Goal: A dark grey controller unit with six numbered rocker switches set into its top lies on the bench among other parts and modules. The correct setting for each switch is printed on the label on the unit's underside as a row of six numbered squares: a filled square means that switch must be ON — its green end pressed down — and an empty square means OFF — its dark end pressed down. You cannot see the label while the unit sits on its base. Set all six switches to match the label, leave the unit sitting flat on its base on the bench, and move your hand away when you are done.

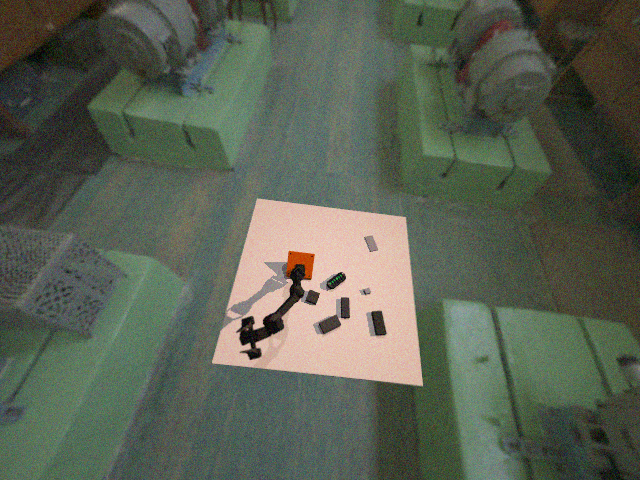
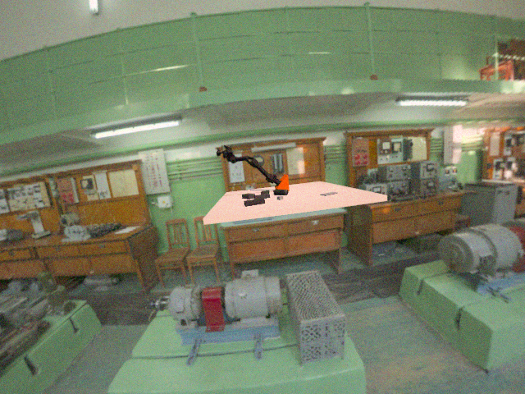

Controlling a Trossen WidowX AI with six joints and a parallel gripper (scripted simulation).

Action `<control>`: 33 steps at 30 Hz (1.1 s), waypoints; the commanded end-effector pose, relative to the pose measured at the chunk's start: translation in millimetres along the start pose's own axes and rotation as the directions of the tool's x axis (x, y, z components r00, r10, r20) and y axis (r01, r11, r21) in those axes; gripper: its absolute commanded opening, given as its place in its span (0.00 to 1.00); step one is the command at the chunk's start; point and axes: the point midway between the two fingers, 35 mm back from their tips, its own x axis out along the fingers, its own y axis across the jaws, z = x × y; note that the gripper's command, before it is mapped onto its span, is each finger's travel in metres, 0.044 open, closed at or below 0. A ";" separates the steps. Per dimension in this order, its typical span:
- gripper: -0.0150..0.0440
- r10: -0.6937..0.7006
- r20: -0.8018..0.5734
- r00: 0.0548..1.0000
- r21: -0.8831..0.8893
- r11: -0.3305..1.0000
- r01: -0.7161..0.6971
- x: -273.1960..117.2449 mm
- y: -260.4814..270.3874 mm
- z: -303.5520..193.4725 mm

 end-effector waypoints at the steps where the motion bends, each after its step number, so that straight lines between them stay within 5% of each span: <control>1: 0.89 0.000 0.000 1.000 0.000 1.000 0.000 0.0 0.0 0.0; 8: 0.58 -0.008 0.022 1.000 -0.015 1.000 0.009 -1.9 -3.8 6.4; 15: 0.26 -0.093 0.203 0.975 -0.125 0.985 0.120 -24.4 -40.8 55.7; 33: 0.25 -0.447 0.579 0.682 -0.259 0.692 0.674 -159.1 -178.3 138.0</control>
